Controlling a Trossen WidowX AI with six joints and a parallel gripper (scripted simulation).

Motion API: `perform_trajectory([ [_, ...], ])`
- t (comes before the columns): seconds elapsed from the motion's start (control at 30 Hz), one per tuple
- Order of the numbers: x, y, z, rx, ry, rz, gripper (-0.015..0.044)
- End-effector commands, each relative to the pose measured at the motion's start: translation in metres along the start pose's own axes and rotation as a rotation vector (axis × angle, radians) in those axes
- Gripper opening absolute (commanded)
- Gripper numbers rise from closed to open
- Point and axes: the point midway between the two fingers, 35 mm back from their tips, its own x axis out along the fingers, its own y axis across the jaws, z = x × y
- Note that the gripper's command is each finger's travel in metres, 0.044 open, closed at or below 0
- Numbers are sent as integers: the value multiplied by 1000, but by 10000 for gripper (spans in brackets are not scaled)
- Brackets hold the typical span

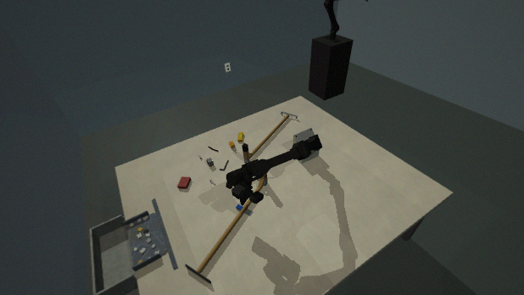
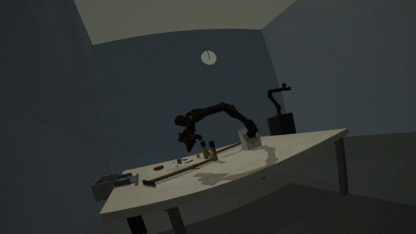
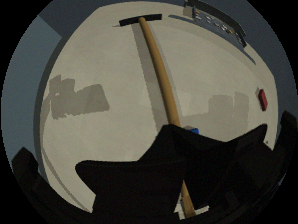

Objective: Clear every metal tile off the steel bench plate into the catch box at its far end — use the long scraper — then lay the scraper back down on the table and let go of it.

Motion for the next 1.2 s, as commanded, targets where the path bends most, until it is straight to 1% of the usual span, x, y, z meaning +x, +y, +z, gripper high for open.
perform_trajectory([
  [0.0,-15,6,-3,21,25,-12,0],
  [0.5,-57,28,-25,123,130,-29,0],
  [0.7,-51,28,-26,119,132,-29,0],
  [1.17,-21,25,-32,103,140,-29,0],
])
